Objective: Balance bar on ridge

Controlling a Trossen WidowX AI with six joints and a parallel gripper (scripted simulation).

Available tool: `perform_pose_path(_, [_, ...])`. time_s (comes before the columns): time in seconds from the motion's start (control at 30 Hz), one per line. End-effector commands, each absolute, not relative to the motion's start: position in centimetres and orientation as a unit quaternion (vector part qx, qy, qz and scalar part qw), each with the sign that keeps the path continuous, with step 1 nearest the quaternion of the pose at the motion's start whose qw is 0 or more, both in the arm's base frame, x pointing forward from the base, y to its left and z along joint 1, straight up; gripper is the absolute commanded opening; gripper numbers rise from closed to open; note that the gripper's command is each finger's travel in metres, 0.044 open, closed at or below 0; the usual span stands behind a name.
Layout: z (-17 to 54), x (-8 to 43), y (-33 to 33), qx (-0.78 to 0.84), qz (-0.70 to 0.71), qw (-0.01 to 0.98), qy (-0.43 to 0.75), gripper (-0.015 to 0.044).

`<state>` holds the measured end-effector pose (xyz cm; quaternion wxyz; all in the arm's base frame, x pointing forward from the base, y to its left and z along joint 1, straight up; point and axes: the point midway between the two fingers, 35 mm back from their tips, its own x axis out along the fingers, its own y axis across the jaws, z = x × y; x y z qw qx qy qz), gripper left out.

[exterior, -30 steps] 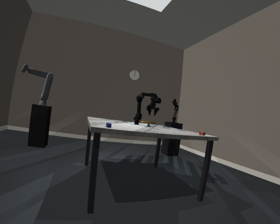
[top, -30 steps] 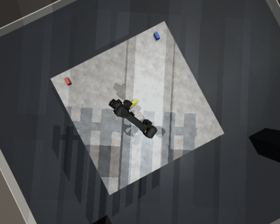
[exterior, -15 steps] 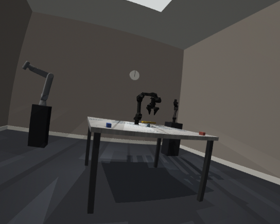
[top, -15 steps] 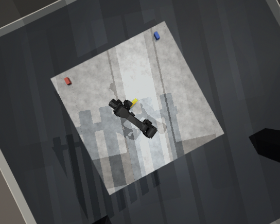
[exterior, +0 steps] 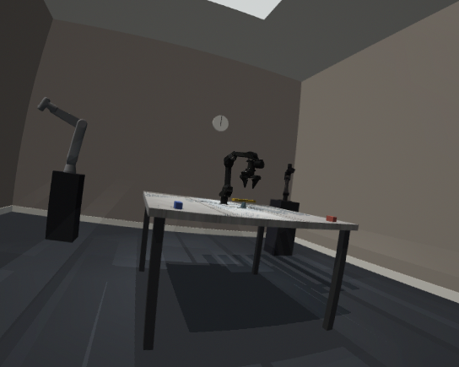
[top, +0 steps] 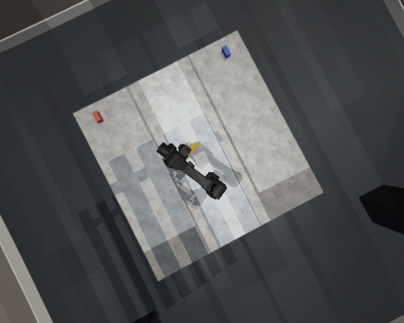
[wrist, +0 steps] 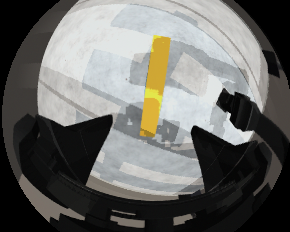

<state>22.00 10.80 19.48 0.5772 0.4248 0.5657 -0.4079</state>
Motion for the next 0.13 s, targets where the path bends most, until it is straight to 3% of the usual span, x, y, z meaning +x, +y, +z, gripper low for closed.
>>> perform_pose_path(0.0, [19.49, 21.96, 10.78, 0.424, -0.409, 0.577, 0.566, 0.0440])
perform_pose_path(0.1, [19.49, 21.96, 10.78, 0.424, -0.409, 0.577, 0.566, 0.0440])
